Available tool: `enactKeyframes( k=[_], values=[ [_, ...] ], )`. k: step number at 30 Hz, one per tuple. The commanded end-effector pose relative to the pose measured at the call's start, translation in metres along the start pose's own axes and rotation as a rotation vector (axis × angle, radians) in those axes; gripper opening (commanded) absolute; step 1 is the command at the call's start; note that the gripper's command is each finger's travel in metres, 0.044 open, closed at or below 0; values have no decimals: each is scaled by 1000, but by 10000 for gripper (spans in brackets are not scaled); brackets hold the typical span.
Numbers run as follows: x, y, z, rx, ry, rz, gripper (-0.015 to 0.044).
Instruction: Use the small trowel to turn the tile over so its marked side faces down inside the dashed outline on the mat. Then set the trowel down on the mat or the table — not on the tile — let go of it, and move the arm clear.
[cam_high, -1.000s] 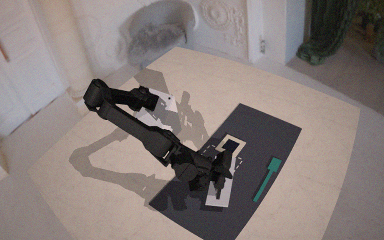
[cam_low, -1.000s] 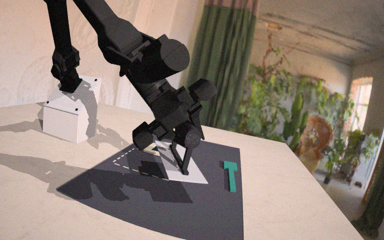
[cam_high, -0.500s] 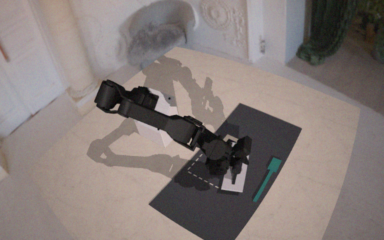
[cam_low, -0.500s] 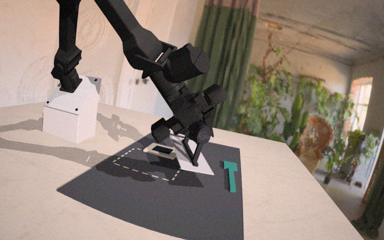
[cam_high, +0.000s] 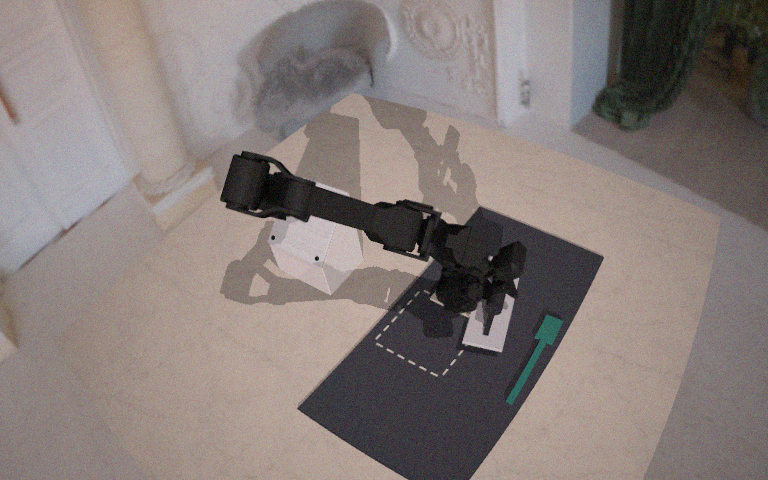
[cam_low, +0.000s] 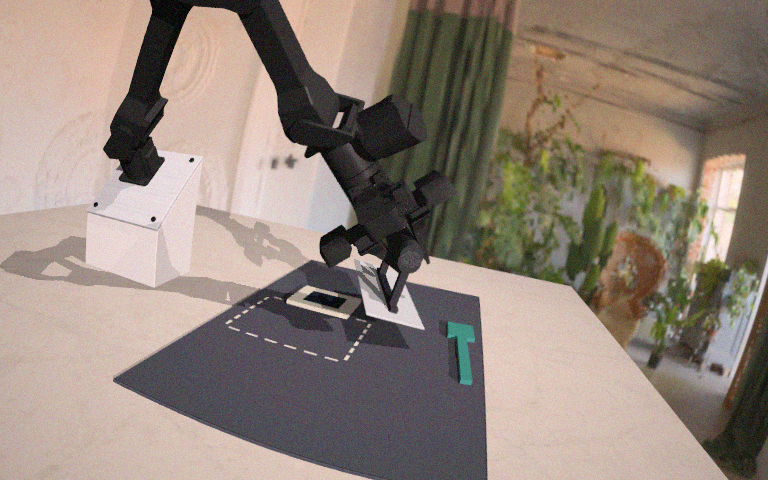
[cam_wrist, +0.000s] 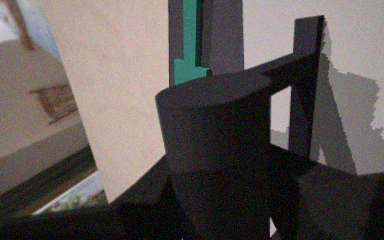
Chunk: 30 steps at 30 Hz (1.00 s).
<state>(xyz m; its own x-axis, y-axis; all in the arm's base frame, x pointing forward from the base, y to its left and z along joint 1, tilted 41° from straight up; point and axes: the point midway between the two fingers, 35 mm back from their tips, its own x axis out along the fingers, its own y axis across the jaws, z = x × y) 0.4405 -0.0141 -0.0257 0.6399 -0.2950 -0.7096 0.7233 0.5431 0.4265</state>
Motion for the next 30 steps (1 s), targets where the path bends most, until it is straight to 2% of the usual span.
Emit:
enactKeyframes(
  k=[1, 30],
  values=[
    [1, 4, -20, 17, -12, 10, 0],
    [-6, -21, -157, 160, -152, 85, 0]
  ],
)
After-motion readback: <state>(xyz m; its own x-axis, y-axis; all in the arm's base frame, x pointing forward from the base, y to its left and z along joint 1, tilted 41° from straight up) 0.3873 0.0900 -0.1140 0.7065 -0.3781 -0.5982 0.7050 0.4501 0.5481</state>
